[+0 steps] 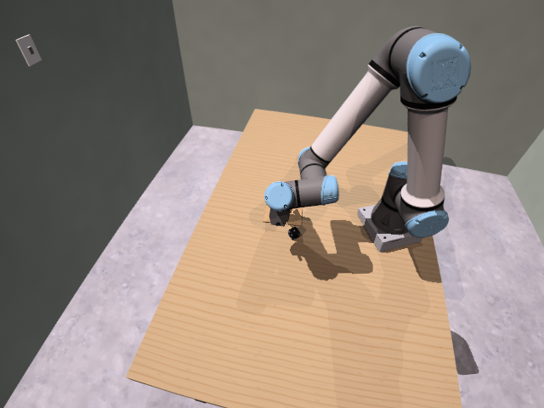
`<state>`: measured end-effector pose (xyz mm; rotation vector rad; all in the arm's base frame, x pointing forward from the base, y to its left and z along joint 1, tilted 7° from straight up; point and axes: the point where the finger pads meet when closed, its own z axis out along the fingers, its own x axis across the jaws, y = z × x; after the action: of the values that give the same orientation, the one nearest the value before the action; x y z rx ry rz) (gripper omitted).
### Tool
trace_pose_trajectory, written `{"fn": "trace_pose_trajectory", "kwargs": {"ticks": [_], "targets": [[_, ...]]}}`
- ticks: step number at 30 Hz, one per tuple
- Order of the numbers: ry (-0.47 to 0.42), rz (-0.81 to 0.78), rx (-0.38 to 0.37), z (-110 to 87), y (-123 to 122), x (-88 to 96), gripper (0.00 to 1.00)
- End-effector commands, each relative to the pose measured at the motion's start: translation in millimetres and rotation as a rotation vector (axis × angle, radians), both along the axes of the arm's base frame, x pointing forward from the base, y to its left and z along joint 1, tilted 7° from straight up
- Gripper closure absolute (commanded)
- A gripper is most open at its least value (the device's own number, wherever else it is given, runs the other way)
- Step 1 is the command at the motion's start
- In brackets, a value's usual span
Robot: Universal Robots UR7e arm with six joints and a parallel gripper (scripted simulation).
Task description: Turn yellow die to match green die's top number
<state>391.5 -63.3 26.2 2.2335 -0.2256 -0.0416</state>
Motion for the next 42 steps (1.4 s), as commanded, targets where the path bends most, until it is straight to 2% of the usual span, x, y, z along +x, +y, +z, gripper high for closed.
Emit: {"fn": "trace_pose_trajectory", "kwargs": {"ticks": [1,12,42], "targets": [[-0.002,0.001,0.0,-6.6,-0.9,0.9,0.13],[-0.002,0.001,0.0,-17.8,-2.2,1.2,0.13],[-0.002,0.001,0.0,-20.1,-2.5,1.3,0.13]]}}
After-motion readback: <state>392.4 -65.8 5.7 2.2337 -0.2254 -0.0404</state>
